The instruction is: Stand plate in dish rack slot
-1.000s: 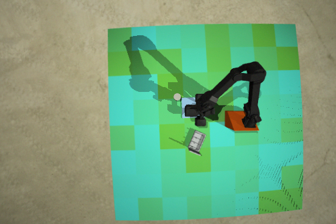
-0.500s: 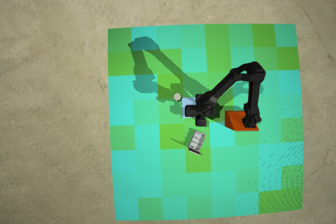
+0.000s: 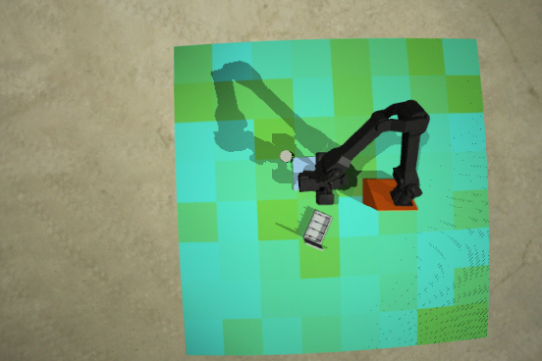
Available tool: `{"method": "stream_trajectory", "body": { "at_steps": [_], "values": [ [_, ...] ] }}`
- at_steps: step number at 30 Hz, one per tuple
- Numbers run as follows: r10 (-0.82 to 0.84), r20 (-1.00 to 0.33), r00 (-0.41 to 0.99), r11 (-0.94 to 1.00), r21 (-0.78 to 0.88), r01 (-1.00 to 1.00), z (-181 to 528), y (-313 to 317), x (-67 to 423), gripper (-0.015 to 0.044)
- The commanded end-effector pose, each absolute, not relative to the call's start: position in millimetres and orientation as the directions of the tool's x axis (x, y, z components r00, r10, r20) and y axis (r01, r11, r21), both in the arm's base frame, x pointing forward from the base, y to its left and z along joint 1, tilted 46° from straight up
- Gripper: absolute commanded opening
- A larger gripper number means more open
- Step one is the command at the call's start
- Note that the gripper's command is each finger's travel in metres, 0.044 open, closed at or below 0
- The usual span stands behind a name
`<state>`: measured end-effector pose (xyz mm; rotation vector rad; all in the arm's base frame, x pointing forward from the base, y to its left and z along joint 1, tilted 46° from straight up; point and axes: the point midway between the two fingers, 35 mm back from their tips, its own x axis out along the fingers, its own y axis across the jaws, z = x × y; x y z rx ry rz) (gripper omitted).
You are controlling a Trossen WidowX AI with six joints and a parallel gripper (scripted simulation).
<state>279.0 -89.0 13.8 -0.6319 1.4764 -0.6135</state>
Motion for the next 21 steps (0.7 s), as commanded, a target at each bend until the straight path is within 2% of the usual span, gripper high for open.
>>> {"method": "stream_trajectory", "body": {
  "at_steps": [1, 2, 21],
  "values": [
    [-0.705, -0.709, 0.022, 0.709, -0.705, 0.0, 28, -71, 288, 0.0027],
    [-0.704, -0.71, 0.022, 0.71, -0.704, -0.001, 32, -67, 289, 0.0001],
    [-0.703, -0.711, 0.019, 0.711, -0.703, -0.002, 92, 3, 293, 0.0]
  ]
}}
